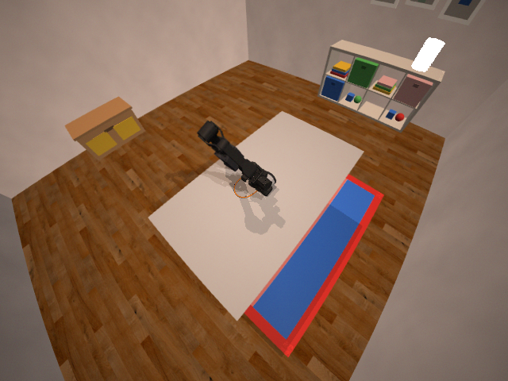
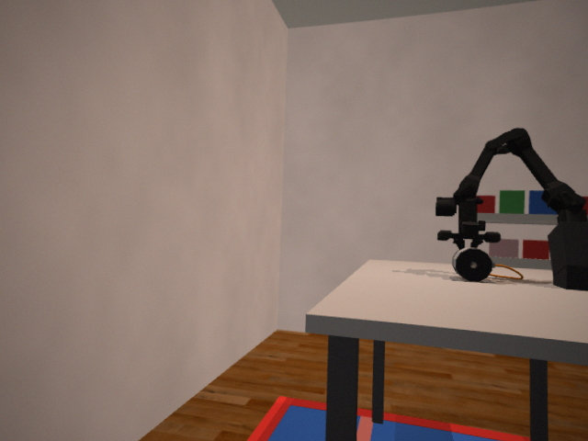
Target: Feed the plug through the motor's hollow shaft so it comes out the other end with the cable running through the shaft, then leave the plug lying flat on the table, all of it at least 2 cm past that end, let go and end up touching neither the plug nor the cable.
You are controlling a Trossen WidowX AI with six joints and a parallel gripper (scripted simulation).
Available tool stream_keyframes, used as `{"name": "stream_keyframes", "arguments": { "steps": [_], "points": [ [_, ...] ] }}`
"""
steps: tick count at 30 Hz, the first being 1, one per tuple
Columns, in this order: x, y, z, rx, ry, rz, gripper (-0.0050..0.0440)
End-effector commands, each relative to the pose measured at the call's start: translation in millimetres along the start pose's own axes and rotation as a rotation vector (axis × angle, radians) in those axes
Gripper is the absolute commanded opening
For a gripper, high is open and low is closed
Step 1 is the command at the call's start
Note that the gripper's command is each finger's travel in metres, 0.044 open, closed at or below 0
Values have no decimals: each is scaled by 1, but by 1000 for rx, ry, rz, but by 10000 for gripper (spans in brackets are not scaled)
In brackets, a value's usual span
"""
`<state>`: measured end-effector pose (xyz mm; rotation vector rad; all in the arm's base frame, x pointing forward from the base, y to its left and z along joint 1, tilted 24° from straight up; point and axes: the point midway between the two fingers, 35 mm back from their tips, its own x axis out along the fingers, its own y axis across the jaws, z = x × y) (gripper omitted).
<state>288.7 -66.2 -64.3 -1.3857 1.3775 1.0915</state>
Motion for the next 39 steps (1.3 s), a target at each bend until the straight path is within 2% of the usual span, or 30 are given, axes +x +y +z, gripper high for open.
{"name": "stream_keyframes", "arguments": {
  "steps": [1, 39],
  "points": [
    [1, 0, 1, 5, 0, 0, 0],
    [1, 0, 5, 5, 0, 0, 0]
  ]
}}
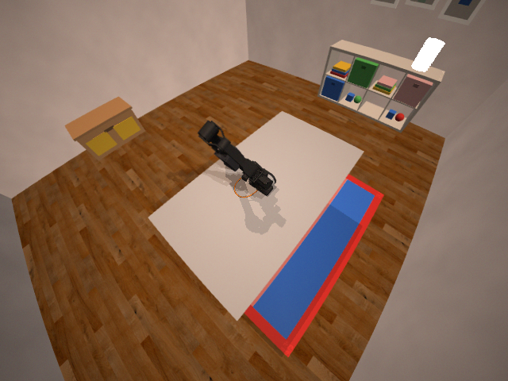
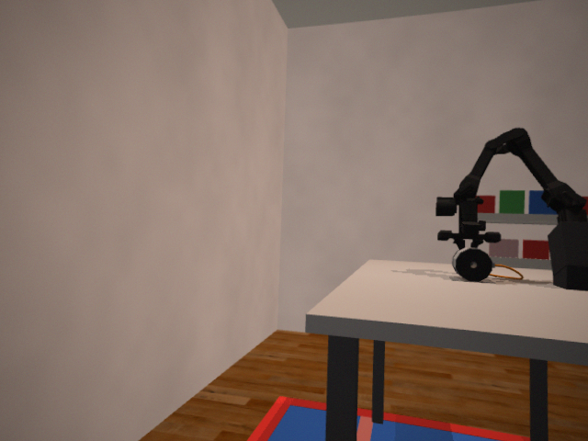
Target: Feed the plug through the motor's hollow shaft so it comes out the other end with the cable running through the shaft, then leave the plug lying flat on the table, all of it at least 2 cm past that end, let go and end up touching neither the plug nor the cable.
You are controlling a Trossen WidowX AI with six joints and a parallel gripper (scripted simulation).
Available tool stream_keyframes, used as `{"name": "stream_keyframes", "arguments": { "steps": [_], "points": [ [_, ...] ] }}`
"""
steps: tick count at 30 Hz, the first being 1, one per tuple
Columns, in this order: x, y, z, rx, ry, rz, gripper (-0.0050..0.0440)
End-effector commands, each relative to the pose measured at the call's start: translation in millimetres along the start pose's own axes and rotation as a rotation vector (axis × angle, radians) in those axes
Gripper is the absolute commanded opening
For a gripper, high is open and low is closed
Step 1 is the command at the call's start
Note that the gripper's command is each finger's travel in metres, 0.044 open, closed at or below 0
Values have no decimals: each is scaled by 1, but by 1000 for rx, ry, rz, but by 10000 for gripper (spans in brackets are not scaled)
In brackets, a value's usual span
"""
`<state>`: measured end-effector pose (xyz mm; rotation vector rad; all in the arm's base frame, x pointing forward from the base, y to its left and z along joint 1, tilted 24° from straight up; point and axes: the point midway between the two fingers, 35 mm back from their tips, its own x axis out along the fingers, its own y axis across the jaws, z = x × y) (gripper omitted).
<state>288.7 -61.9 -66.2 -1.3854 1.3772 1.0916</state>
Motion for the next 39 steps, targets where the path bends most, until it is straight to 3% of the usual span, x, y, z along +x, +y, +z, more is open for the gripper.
{"name": "stream_keyframes", "arguments": {
  "steps": [1, 28, 32, 39],
  "points": [
    [1, 0, 1, 5, 1, 0, 0],
    [0, 0, 2, 0, 0, 0, 0],
    [0, 0, 2, 0, 0, 0, 96],
    [0, 0, 2, 0, 0, 0, 100]
  ]
}}
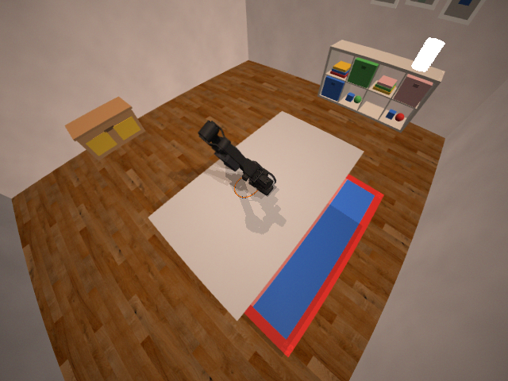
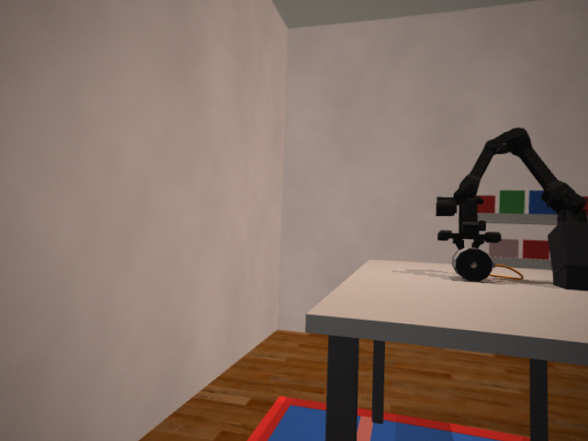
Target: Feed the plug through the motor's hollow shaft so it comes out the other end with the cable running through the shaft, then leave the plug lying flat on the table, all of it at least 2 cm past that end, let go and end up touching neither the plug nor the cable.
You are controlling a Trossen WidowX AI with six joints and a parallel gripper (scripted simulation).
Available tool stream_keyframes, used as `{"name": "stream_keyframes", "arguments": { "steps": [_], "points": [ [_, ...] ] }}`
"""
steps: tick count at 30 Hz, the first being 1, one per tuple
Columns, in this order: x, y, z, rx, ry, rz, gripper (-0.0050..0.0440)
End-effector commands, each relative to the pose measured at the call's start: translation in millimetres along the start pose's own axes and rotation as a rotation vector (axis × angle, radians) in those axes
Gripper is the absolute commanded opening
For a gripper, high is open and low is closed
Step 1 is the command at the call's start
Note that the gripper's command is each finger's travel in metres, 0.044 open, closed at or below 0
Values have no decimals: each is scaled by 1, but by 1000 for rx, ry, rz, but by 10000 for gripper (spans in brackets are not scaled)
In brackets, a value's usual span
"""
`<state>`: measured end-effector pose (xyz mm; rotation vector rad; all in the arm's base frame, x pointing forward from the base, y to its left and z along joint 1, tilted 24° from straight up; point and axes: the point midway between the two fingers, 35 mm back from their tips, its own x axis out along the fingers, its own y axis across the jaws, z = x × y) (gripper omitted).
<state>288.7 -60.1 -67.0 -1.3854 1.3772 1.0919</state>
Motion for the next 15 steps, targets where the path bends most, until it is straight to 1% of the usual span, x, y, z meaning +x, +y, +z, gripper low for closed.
{"name": "stream_keyframes", "arguments": {
  "steps": [1, 5, 8, 9, 11, 12, 15],
  "points": [
    [0, 0, 0, 0, 0, 0, 100],
    [-1, 0, -2, 0, 0, 0, 100],
    [-10, 0, -24, 5, 1, -1, 100],
    [-11, 0, -26, 5, 1, -1, 100],
    [-11, 0, -26, 5, 1, -1, 100],
    [-7, 1, -20, 8, 1, 4, 100],
    [-1, 0, -16, 6, 1, 0, 100]
  ]
}}
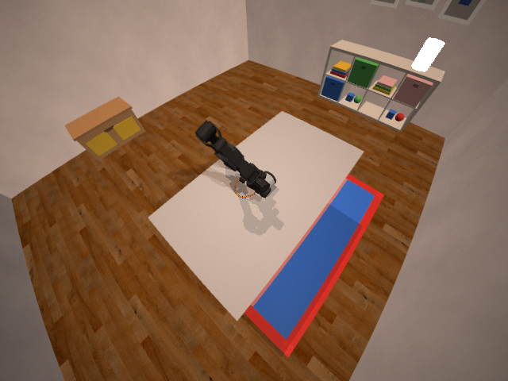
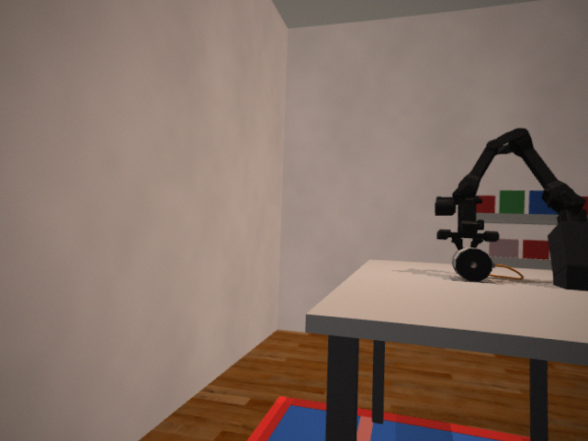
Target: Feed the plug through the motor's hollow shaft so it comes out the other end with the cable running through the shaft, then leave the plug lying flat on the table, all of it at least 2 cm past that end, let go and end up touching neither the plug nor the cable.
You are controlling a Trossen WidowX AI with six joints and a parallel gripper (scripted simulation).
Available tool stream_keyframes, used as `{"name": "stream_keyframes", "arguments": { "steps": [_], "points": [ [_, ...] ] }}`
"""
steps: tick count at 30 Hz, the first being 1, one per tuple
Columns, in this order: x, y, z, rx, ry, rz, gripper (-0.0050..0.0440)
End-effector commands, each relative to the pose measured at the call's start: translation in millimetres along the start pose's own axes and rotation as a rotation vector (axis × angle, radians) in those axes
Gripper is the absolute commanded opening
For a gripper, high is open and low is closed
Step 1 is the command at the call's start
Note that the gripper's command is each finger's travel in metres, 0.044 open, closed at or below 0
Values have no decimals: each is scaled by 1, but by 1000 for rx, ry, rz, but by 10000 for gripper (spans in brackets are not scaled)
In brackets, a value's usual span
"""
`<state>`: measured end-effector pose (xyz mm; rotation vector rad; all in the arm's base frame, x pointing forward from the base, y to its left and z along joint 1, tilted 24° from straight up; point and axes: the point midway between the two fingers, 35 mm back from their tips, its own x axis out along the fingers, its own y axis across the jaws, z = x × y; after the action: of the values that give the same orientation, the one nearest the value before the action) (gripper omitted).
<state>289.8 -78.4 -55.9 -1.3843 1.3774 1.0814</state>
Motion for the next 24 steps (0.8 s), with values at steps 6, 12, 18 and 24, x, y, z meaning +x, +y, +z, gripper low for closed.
{"name": "stream_keyframes", "arguments": {
  "steps": [6, 12, 18, 24],
  "points": [
    [7, 1, 6, -2, -2, 4, 100],
    [13, 1, 9, -2, -2, 4, 100],
    [13, 1, 9, -2, -2, 4, 100],
    [11, 0, 8, -7, -1, 1, 60]
  ]
}}
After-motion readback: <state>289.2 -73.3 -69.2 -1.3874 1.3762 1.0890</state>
